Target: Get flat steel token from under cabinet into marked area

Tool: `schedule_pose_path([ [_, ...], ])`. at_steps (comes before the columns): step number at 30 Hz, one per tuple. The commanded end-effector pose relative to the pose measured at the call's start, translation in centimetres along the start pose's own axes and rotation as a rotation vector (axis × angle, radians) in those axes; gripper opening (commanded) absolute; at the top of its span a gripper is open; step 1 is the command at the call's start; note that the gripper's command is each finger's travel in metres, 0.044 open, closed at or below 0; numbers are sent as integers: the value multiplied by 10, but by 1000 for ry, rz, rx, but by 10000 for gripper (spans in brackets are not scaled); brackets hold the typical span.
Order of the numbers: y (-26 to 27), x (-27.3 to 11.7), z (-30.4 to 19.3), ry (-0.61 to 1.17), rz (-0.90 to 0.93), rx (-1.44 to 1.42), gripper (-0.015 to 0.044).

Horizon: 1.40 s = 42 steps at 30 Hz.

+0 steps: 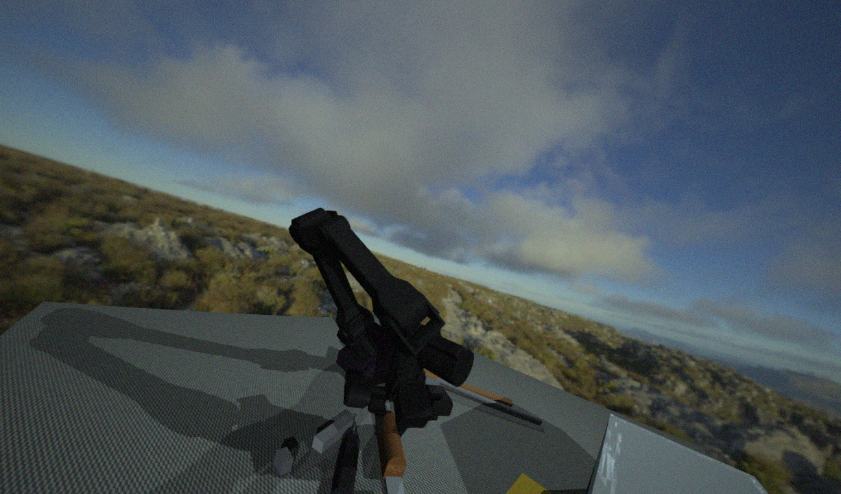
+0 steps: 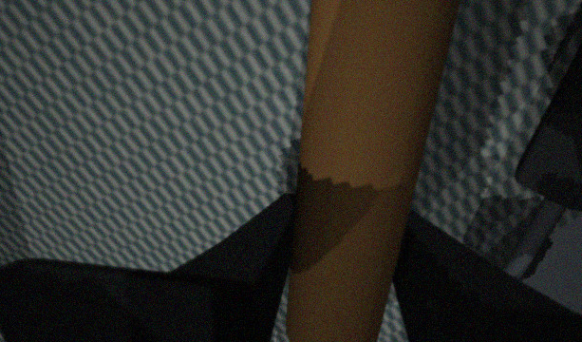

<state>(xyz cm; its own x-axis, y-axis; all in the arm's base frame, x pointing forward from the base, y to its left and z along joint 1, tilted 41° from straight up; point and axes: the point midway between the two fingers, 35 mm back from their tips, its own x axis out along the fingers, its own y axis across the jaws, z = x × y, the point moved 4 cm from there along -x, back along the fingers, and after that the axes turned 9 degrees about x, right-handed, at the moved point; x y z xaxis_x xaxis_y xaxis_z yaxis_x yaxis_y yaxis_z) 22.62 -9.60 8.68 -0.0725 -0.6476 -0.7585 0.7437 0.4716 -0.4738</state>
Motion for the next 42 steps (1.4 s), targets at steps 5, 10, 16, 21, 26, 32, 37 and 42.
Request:
schedule_pose_path([
  [5,-8,0,3,-4,0,5,0],
  [10,-11,0,5,-4,0,5,0],
  [16,-17,0,7,-4,-1,5,0],
  [21,-19,-1,8,-4,-1,5,0],
  [26,-24,-1,10,-4,-1,5,0],
  [32,-29,-1,12,-5,-2,5,0],
  [37,-30,-1,12,-5,-2,3,0],
  [42,-30,-1,12,-5,-2,-21,0],
])
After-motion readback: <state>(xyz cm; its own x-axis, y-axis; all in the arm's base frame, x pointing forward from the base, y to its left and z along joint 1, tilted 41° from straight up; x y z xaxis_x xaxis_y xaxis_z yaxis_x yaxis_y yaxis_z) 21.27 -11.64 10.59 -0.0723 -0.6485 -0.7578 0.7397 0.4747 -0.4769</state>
